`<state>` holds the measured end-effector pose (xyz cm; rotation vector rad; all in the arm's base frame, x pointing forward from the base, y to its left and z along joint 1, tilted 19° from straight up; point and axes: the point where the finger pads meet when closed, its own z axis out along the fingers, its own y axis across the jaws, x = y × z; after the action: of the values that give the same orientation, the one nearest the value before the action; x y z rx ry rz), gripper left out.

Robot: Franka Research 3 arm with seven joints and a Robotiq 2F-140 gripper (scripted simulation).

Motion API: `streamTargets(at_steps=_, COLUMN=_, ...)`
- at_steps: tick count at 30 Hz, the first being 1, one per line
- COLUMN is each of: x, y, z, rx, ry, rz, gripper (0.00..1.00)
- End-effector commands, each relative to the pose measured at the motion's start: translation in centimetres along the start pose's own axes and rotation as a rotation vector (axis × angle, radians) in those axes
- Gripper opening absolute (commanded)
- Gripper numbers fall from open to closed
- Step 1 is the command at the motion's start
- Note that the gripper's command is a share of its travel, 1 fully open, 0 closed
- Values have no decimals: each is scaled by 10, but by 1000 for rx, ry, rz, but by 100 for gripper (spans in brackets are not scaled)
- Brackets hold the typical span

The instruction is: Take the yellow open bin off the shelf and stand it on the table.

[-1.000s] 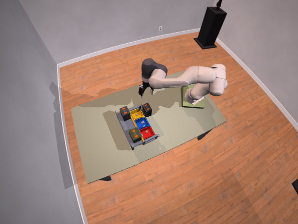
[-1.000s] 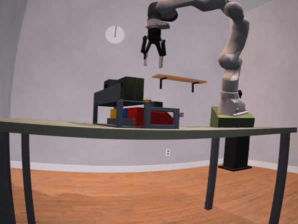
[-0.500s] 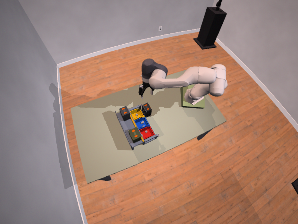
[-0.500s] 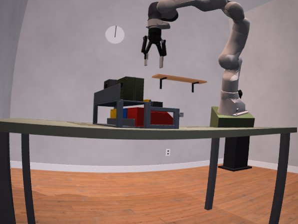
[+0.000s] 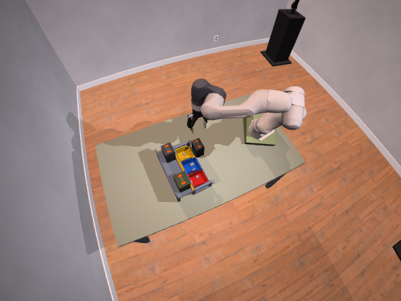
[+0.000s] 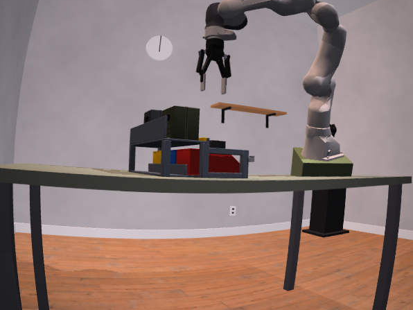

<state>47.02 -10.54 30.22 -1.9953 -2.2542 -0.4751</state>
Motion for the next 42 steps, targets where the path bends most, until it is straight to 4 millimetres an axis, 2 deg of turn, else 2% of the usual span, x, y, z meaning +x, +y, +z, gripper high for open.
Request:
streamTargets(at_steps=1, x=3, y=-2, z=0, rx=2, ry=4, rz=-5, gripper=57)
streamTargets(at_steps=29, x=4, y=-2, z=0, rx=2, ry=4, rz=-5, gripper=57)
streamTargets(at_steps=34, x=3, y=-1, z=55, rx=2, ry=4, rz=-5, gripper=57)
streamTargets(at_steps=42, x=3, y=-1, z=55, rx=2, ry=4, rz=-5, gripper=57)
